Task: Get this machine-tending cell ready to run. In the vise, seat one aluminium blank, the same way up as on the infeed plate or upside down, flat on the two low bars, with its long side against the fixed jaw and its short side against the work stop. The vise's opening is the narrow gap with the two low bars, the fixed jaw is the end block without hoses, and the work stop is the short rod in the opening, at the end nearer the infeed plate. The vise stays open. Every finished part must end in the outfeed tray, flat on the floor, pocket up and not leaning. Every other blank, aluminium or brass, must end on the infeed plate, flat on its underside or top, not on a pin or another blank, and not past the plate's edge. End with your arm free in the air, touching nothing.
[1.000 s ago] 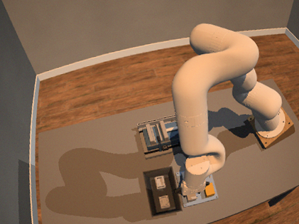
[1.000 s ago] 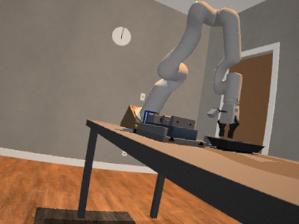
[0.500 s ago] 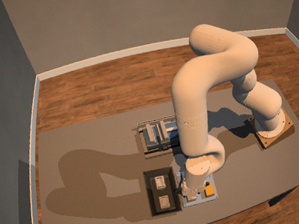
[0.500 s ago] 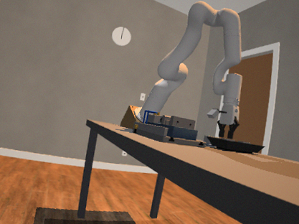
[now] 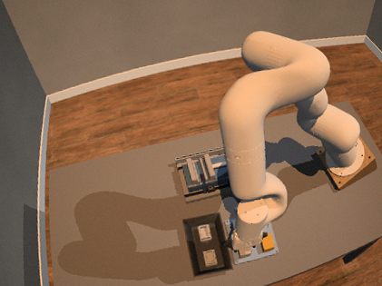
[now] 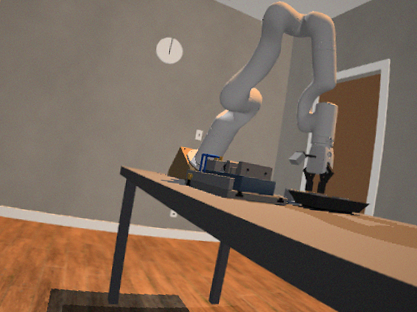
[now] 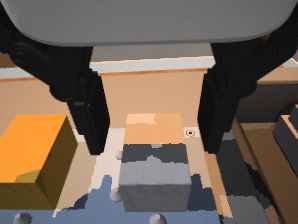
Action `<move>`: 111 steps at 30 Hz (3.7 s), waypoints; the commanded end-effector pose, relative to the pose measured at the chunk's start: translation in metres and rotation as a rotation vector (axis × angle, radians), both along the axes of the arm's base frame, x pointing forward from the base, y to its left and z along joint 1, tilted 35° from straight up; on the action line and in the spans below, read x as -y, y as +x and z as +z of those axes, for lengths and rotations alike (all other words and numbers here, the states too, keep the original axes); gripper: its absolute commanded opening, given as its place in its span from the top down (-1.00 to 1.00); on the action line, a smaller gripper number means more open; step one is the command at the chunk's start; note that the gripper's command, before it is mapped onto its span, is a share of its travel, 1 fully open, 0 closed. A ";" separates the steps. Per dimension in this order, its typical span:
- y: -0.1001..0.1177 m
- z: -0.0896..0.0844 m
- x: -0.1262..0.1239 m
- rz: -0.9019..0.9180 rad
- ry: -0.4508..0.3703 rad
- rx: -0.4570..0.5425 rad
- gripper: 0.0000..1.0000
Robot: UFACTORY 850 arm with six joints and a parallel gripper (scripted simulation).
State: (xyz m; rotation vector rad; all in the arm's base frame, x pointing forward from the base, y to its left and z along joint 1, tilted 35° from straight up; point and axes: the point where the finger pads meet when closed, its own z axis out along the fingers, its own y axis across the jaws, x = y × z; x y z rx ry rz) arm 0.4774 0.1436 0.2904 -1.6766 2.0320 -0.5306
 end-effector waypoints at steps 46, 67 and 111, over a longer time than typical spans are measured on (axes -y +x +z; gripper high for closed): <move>0.003 -0.003 0.000 0.000 0.000 0.001 -0.37; 0.009 -0.011 0.000 0.000 0.000 0.001 -0.37; 0.010 -0.013 0.000 0.000 0.000 0.001 1.00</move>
